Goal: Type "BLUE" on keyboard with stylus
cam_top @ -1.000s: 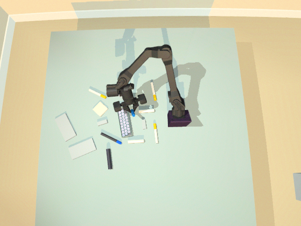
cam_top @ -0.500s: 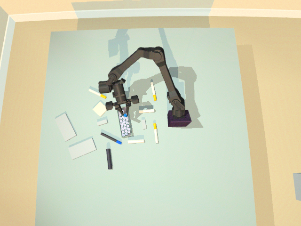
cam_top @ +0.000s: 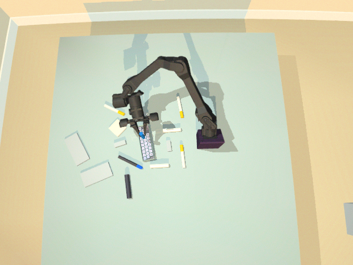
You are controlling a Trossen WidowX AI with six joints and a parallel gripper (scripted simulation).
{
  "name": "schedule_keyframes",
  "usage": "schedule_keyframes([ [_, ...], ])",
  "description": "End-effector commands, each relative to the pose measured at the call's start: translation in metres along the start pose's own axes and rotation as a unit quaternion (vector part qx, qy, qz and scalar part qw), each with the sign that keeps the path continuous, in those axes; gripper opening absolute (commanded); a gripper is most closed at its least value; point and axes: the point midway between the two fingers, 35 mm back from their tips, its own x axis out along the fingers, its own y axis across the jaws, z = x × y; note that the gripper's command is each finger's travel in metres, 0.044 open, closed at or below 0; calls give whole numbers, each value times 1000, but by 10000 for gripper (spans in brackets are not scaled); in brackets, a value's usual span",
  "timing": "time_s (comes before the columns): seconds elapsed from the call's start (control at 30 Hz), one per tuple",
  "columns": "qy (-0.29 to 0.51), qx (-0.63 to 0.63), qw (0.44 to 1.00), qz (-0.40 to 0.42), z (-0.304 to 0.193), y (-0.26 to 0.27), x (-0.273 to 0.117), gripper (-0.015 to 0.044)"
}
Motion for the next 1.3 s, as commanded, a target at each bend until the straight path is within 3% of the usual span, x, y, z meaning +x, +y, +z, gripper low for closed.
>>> schedule_keyframes([
  [0.0,3,2,1000,-1,17,-1,10,0],
  [0.6,3,2,1000,-1,22,-2,13,0],
  [0.7,3,2,1000,-1,23,0,13,79],
  [1.27,2,2,1000,-1,23,2,13,81],
])
